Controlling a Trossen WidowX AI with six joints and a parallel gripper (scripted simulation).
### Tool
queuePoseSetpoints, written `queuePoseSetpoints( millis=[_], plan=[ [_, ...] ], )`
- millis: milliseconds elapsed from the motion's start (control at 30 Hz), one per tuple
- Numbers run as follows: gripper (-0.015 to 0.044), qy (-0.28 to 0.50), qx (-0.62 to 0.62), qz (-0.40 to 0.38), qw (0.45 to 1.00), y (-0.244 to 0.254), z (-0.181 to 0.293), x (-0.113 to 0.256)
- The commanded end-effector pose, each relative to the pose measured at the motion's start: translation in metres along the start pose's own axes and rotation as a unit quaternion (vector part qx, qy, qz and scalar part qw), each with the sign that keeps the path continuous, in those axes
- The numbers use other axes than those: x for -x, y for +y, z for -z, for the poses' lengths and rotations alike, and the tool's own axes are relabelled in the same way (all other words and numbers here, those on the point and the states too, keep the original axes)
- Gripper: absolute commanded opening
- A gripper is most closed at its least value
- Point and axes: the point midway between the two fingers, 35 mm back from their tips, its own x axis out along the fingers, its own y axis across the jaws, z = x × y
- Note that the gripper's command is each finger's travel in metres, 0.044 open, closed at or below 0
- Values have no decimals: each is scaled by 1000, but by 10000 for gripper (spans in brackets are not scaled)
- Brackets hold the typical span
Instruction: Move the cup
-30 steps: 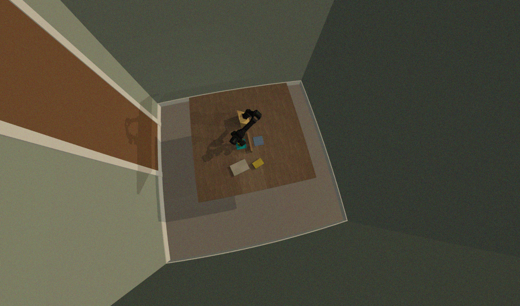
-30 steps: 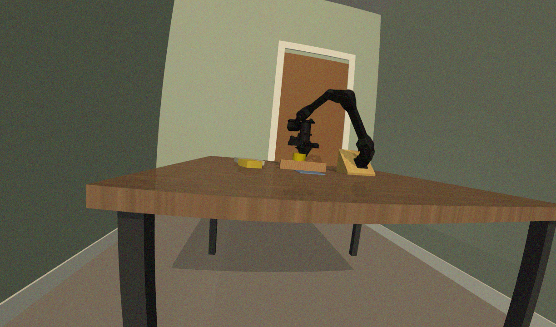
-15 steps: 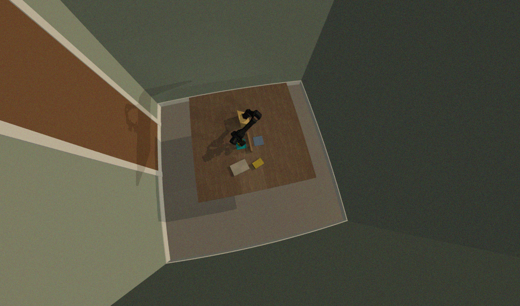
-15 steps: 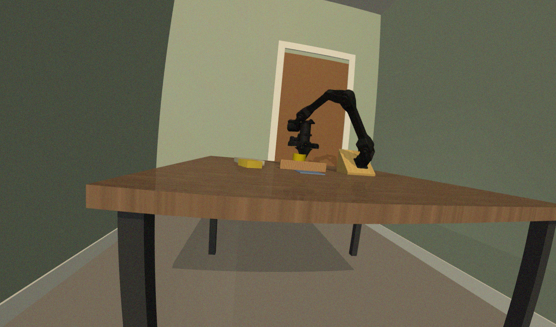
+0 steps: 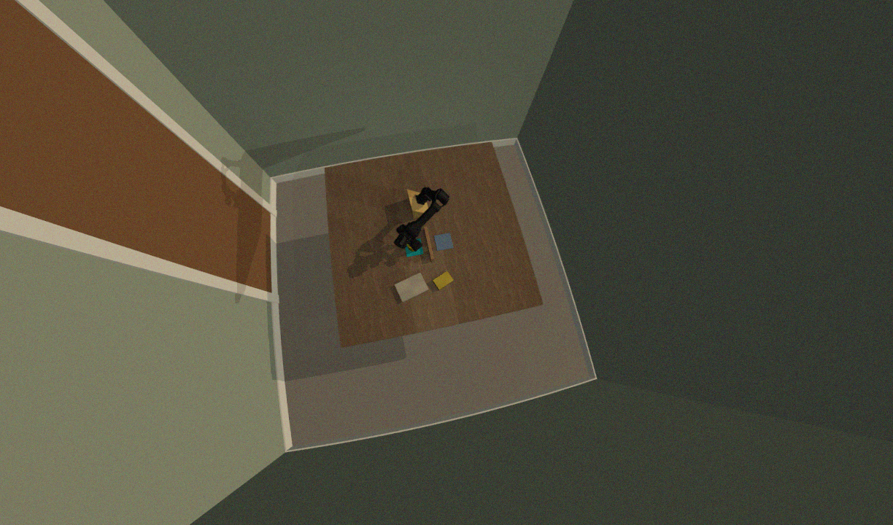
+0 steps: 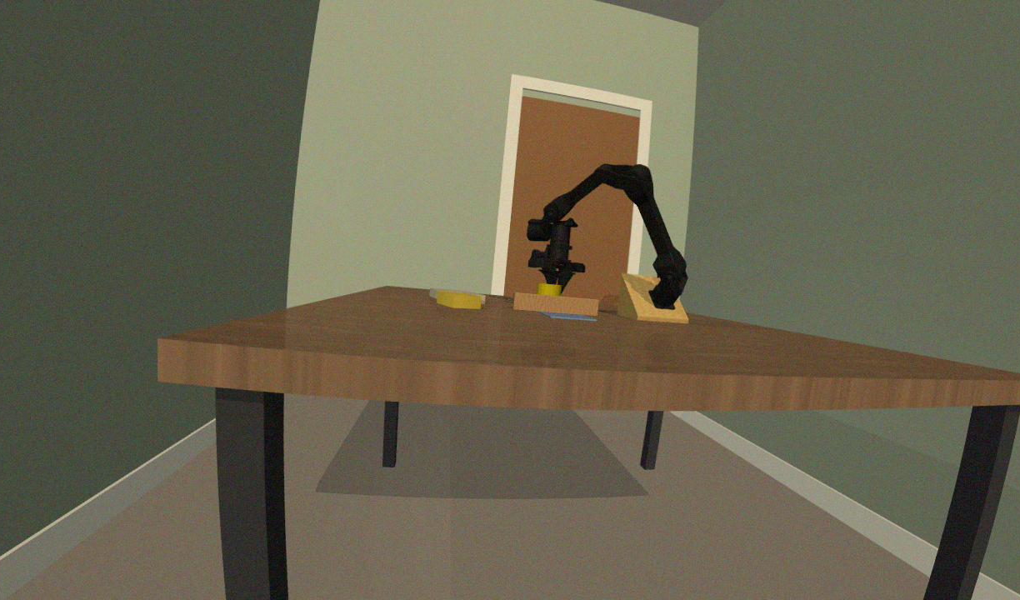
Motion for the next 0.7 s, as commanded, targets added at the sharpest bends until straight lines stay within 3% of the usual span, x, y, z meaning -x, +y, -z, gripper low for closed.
queuePoseSetpoints(
  millis=[0, 667],
  plan=[
    [147, -2, 1, 0, 1000, 0, -1, 5],
    [147, -2, 0, -1, 1000, 1, -1, 34]
  ],
)
